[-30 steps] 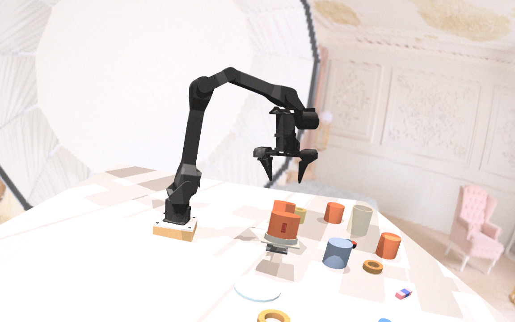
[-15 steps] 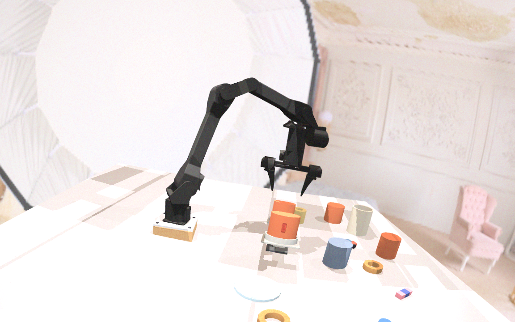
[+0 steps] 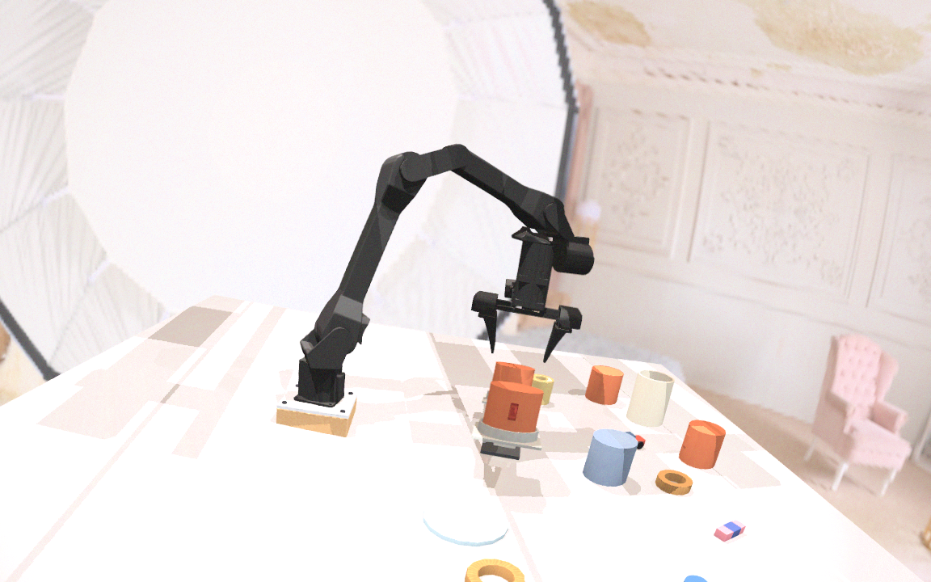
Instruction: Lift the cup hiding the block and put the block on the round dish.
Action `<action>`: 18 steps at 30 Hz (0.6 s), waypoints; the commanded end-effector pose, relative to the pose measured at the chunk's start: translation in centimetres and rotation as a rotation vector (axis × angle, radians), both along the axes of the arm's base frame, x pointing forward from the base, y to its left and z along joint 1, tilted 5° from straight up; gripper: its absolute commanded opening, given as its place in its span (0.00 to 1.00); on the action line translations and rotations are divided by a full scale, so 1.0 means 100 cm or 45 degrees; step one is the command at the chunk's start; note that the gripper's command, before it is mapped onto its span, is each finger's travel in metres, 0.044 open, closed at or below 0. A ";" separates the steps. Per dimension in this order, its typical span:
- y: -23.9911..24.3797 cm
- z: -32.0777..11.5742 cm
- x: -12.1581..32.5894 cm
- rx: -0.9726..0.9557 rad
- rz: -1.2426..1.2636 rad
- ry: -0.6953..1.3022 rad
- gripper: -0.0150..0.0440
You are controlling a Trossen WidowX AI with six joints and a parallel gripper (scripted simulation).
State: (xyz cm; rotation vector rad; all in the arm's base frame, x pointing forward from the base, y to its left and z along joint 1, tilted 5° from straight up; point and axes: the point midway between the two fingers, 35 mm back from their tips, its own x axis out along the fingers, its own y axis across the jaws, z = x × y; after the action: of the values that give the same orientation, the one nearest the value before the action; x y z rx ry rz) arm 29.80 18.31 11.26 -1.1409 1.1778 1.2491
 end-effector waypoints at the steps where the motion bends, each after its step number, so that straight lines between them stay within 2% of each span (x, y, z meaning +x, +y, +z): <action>1: 0.001 -0.010 -0.001 -0.002 0.006 0.014 1.00; 18: 0.003 -0.037 -0.002 -0.002 0.006 0.014 1.00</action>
State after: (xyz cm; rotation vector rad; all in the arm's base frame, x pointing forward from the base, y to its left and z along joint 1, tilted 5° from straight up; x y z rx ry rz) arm 29.83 18.57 8.51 -1.1451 1.1734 1.2531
